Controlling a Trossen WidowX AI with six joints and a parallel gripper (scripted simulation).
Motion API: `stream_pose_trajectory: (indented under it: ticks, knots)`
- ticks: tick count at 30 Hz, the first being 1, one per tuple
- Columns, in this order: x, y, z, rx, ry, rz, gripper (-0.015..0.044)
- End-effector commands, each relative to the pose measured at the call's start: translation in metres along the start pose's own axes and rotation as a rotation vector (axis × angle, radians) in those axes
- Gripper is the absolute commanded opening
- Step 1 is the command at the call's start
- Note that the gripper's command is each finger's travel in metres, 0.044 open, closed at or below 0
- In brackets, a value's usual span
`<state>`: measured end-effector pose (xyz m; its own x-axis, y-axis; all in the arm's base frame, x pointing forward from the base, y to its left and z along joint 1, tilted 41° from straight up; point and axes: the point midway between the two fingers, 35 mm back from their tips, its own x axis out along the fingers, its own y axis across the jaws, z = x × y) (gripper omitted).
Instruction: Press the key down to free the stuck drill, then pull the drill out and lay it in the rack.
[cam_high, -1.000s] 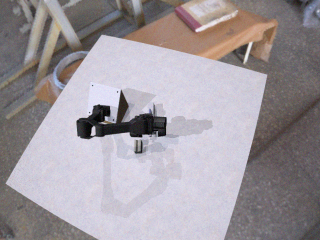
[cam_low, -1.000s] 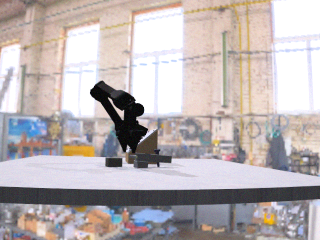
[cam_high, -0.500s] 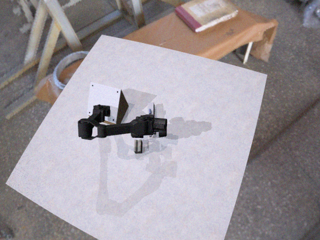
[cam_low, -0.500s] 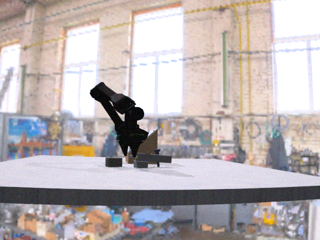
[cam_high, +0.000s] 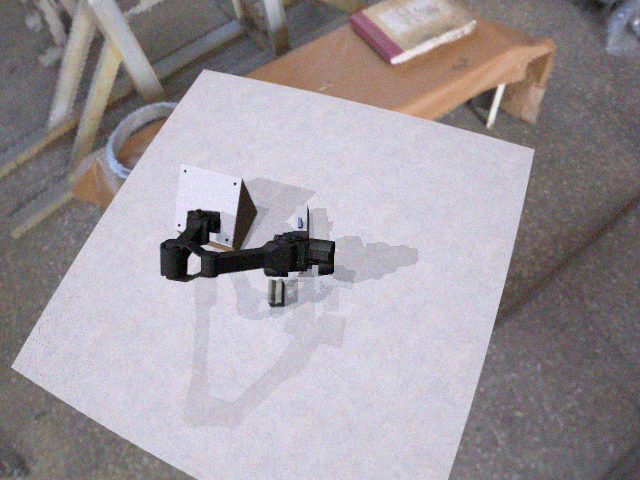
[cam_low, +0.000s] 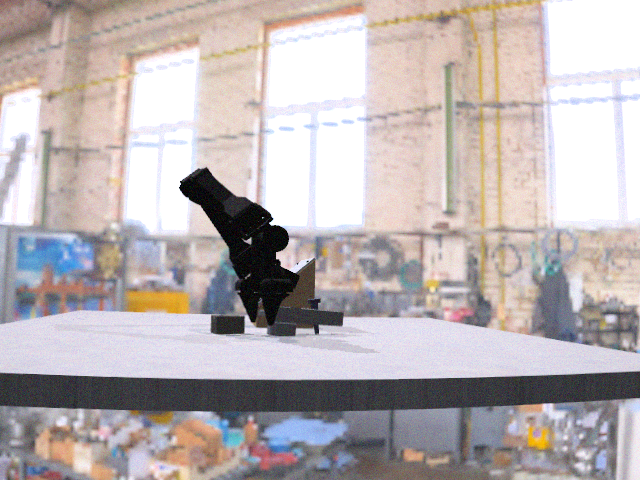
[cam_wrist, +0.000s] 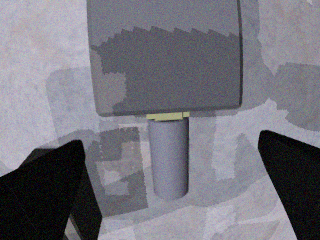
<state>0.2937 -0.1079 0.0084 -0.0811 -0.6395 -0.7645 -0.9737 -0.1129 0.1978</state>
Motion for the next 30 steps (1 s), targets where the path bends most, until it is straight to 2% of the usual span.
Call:
stream_pose_trajectory:
  ticks: [1, 7, 22, 30]
  knots:
    - [0.0083, 0.0028, 0.0037, -0.011, 0.002, 0.009, 0.044]
    - [0.0105, 0.0031, 0.0043, -0.011, 0.002, 0.009, 0.044]
    - [0.0078, 0.0012, 0.0026, -0.003, 0.0, 0.003, 0.0046]
    - [0.0078, 0.0012, 0.0026, -0.003, 0.0, 0.003, 0.0]
